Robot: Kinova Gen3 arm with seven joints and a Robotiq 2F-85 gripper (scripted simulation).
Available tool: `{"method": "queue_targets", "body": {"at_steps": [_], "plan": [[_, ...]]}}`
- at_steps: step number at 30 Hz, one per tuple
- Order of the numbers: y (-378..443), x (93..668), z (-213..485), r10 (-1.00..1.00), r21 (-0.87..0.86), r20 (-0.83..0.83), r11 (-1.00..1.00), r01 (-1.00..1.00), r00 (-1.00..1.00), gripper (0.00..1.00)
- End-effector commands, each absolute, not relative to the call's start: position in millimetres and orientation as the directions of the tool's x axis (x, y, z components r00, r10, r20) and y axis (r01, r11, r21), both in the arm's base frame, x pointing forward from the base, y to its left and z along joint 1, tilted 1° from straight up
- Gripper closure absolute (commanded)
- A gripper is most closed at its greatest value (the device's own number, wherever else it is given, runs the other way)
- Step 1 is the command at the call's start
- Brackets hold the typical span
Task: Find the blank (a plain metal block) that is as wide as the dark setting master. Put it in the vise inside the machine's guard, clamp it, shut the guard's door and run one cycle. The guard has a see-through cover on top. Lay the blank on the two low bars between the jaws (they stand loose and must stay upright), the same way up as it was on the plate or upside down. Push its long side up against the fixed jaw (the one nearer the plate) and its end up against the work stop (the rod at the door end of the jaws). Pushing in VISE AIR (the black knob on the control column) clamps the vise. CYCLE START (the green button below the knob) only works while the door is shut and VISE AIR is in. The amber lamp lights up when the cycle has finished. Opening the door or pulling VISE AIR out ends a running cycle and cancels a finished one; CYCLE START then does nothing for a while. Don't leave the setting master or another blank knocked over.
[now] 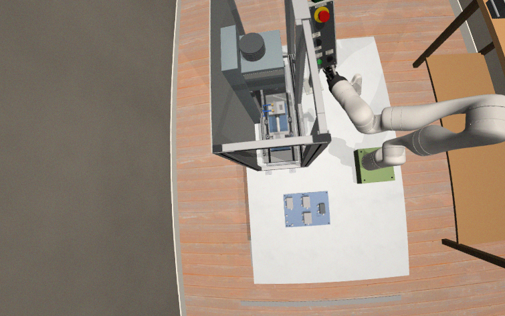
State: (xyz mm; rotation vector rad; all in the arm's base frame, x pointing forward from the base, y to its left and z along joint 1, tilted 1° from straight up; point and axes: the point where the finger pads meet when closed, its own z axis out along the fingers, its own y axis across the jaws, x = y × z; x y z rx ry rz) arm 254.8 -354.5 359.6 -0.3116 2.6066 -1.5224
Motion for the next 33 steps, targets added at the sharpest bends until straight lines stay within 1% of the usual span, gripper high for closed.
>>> {"method": "queue_targets", "body": {"at_steps": [1, 33], "plan": [[-356.5, 254.5, 358.6, -0.226, -0.871, 0.007, 0.477, -0.117, -0.974, 0.90], [-367.5, 257.0, 352.2, -0.226, -0.871, 0.007, 0.477, -0.117, -0.974, 0.90]]}}
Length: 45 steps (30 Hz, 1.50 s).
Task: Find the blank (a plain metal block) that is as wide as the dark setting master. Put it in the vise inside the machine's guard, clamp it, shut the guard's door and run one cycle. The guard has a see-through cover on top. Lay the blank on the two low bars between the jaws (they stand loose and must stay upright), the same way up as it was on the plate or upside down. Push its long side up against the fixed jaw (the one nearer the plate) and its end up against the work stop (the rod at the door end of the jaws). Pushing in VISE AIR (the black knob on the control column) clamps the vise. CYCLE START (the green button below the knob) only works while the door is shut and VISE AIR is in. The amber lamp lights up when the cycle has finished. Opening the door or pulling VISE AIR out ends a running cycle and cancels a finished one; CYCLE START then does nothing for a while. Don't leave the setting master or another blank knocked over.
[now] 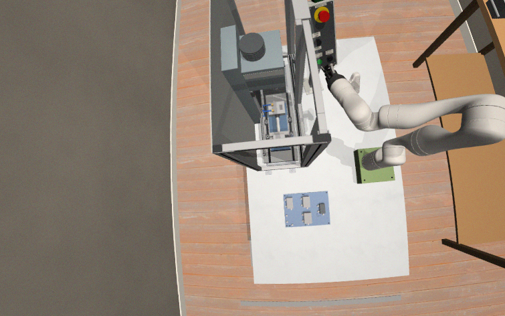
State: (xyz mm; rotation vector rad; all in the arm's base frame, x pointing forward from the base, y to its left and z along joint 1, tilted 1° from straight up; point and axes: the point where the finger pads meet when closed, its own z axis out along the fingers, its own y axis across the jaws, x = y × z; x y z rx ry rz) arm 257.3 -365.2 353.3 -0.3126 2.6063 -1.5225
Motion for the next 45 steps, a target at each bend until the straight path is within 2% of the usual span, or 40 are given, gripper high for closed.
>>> {"method": "queue_targets", "body": {"at_steps": [1, 45], "plan": [[-367.5, 257.0, 352.2, -0.226, -0.871, 0.007, 0.477, -0.117, -0.974, 0.90], [-371.9, 258.2, 349.4, -0.227, -0.871, 0.011, 0.477, -0.121, -0.974, 0.90]]}}
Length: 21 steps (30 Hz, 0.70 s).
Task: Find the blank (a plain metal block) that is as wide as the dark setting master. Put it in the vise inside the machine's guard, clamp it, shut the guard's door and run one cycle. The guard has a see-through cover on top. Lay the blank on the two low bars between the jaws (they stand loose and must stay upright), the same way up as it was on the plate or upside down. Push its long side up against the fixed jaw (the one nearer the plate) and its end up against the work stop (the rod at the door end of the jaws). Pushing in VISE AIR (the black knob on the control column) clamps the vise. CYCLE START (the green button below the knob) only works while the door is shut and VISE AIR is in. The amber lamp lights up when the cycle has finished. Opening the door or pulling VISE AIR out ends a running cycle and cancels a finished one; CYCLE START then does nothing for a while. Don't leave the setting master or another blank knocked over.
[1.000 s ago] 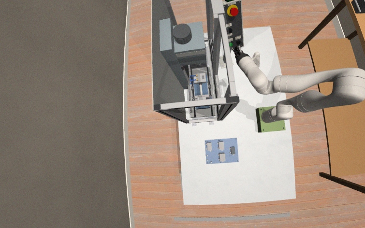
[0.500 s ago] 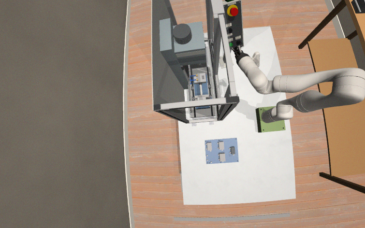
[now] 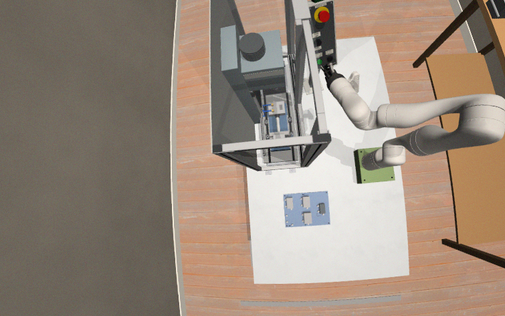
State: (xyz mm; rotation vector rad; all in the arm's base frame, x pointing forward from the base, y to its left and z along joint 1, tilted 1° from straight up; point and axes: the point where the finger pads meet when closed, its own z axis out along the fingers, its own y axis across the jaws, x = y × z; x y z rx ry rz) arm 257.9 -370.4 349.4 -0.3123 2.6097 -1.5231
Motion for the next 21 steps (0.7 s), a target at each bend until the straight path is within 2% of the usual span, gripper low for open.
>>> {"method": "queue_targets", "body": {"at_steps": [1, 21], "plan": [[-372.7, 258.3, 349.0, -0.227, -0.871, 0.010, 0.477, -0.120, -0.974, 0.90], [-376.4, 259.0, 347.1, -0.226, -0.871, 0.007, 0.477, -0.117, -0.974, 0.90]]}}
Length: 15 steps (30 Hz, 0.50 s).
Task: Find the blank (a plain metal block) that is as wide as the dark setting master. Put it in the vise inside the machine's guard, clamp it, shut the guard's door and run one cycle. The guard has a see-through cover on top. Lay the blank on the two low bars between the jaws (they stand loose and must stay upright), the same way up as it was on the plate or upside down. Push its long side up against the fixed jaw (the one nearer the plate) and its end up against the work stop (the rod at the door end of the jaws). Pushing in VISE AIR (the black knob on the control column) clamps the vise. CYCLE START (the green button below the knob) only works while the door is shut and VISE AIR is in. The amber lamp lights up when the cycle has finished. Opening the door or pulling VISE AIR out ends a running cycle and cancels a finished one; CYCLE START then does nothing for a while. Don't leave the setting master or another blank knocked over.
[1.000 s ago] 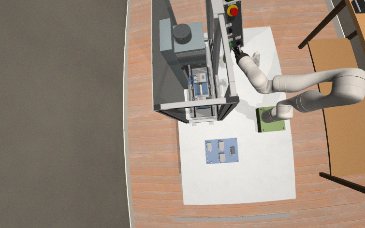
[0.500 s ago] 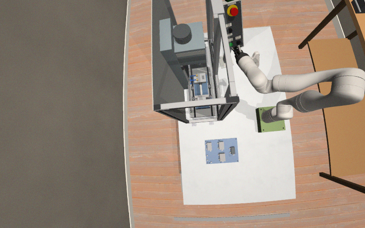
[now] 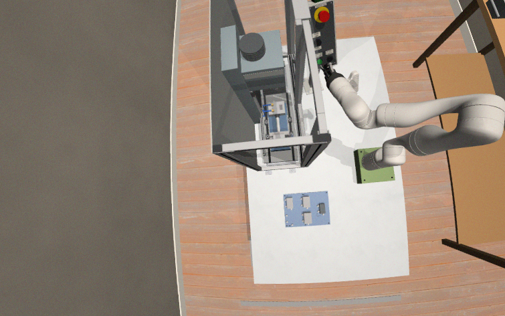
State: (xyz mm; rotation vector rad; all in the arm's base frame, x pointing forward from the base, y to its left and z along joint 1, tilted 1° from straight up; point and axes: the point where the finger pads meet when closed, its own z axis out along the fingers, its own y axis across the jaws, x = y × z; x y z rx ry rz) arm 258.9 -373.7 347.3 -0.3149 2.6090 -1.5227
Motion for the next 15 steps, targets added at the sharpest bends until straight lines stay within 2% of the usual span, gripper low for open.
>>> {"method": "queue_targets", "body": {"at_steps": [1, 15], "plan": [[-376.4, 259.0, 347.1, -0.226, -0.871, 0.007, 0.477, -0.117, -0.974, 0.90], [-377.9, 259.4, 346.0, -0.226, -0.871, 0.009, 0.477, -0.119, -0.974, 0.90]]}}
